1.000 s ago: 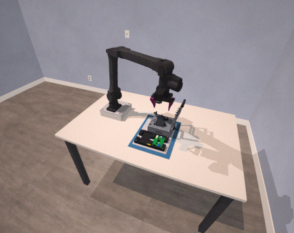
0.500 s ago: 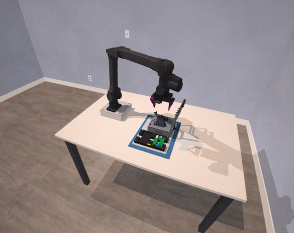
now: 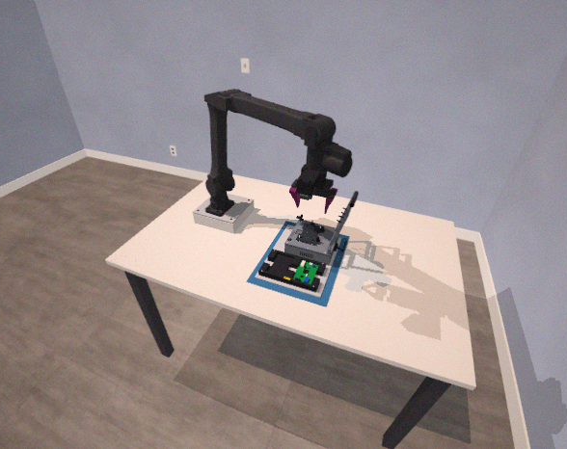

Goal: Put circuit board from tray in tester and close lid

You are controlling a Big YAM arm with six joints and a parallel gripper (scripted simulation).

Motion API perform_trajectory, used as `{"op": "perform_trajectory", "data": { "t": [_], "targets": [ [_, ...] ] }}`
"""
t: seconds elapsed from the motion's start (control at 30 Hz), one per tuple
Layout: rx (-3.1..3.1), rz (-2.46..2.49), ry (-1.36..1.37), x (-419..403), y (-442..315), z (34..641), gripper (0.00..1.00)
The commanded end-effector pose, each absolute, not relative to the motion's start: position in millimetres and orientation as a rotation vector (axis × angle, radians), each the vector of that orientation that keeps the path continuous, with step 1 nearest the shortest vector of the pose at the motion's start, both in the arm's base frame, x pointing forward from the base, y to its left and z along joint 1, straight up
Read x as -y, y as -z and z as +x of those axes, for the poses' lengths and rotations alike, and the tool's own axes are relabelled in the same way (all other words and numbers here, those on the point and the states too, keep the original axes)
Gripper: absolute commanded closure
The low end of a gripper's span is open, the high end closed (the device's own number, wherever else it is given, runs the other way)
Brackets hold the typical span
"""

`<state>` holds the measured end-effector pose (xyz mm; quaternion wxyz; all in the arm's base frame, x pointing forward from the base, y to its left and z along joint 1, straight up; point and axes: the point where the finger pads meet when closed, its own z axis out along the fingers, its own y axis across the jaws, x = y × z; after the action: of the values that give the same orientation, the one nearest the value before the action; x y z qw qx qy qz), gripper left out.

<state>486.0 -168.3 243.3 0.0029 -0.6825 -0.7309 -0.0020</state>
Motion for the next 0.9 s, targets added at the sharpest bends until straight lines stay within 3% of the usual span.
{"op": "perform_trajectory", "data": {
  "t": [0.0, 0.87],
  "targets": [
    [2.31, -2.204, 0.046, 177.5, -274.0, 498.0, 0.08],
    [2.284, -2.178, 0.02, 174.7, -217.2, 492.3, 0.08]
  ]
}}
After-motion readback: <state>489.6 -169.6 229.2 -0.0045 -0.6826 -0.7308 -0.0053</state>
